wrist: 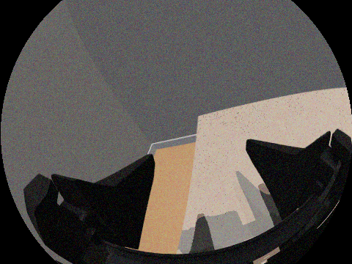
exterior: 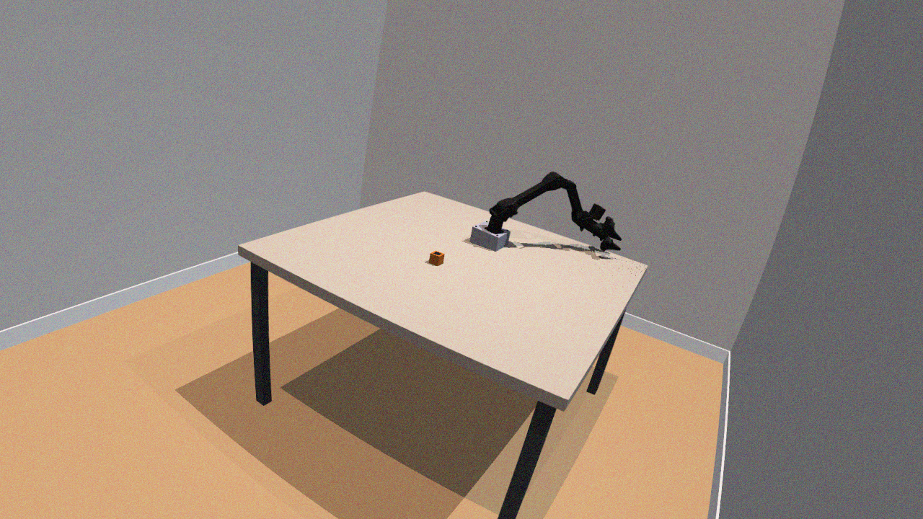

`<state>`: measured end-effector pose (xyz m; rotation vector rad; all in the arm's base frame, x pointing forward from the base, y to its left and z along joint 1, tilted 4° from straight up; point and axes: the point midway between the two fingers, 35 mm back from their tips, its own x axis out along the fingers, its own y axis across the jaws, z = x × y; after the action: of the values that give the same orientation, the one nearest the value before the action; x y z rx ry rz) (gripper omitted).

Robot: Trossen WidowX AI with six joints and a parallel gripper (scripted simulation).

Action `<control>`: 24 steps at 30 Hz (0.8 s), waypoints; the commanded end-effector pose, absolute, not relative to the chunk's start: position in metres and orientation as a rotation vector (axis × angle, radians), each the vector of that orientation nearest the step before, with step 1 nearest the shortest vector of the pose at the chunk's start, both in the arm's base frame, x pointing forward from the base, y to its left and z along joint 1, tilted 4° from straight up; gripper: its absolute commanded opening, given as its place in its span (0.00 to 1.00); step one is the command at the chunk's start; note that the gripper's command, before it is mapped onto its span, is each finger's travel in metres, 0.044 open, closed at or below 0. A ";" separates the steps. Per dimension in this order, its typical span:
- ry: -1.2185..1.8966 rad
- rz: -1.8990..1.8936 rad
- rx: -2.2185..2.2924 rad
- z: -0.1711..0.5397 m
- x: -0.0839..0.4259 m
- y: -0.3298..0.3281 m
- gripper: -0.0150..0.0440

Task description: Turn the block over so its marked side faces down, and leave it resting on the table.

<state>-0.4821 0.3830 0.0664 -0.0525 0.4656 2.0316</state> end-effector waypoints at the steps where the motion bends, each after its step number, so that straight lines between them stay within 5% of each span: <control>1: 0.464 2.027 -0.055 0.066 -0.480 0.385 0.98; 10: 0.434 1.813 -0.189 0.059 -0.370 0.484 1.00; 24: 0.508 1.419 -0.381 0.050 -0.122 0.571 1.00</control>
<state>-0.1717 0.5638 0.0480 -0.3501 0.4885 1.4898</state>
